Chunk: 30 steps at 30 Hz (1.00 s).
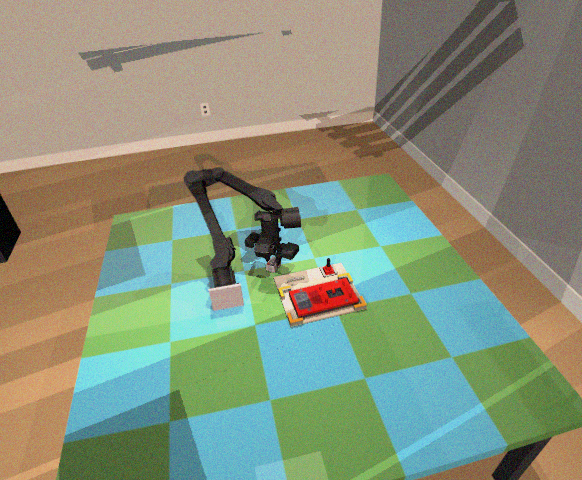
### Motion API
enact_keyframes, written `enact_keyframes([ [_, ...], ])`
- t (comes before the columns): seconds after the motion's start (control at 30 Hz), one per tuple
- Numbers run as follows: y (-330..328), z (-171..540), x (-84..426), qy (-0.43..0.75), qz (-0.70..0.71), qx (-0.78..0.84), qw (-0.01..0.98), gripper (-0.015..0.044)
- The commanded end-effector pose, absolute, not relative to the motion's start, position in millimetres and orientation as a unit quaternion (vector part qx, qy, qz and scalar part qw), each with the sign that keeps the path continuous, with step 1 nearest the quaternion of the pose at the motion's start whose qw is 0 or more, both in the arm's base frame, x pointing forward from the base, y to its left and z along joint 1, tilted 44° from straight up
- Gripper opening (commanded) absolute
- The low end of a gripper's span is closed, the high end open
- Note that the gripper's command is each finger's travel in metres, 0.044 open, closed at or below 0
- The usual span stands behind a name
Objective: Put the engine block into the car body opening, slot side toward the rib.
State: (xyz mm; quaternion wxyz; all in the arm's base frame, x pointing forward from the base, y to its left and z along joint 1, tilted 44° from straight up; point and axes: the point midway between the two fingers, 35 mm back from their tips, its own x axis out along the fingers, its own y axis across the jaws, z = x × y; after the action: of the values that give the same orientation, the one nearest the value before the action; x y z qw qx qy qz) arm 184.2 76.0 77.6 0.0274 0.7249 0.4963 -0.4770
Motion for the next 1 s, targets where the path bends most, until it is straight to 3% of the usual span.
enact_keyframes([
  [0.0,75,79,185,0.495,-0.476,0.726,0.026,0.0000],
  [0.97,9,145,184,0.456,-0.469,0.754,0.056,0.0000],
])
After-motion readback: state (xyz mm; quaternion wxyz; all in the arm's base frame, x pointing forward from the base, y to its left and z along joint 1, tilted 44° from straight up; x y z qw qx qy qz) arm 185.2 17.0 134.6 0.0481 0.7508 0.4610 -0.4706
